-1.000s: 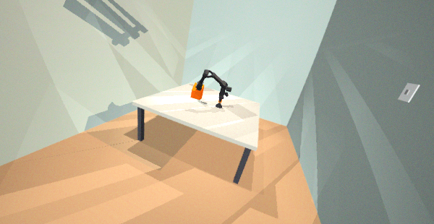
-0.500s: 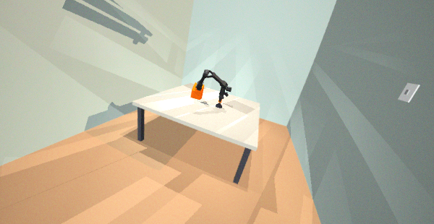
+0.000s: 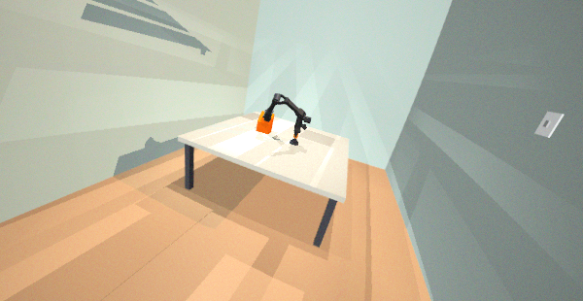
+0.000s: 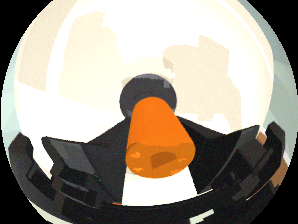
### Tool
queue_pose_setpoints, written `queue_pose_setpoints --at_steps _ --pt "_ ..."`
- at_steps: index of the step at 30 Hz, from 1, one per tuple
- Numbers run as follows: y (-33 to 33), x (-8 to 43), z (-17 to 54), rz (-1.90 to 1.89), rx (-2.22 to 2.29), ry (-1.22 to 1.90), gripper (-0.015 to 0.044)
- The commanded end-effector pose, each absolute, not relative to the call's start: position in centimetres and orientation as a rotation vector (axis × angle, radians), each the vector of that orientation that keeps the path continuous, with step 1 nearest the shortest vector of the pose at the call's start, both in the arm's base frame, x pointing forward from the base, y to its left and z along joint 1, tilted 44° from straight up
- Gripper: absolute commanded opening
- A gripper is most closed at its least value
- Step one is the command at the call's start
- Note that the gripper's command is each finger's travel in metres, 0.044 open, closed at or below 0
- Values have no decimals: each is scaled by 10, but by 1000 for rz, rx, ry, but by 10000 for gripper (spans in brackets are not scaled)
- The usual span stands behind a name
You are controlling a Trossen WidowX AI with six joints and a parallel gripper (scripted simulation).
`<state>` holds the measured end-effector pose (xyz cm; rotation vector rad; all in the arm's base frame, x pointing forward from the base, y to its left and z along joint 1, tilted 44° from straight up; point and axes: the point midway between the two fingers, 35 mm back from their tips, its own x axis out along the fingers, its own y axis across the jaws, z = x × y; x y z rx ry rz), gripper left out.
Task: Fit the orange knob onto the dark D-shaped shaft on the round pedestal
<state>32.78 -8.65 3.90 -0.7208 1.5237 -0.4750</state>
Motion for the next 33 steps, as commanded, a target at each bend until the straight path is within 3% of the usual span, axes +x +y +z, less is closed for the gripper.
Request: queue_pose_setpoints --at_steps 1,33 --pt "-87 327 39 -474 -726 1522 0" --pt "-88 331 38 -317 -888 1586 0"
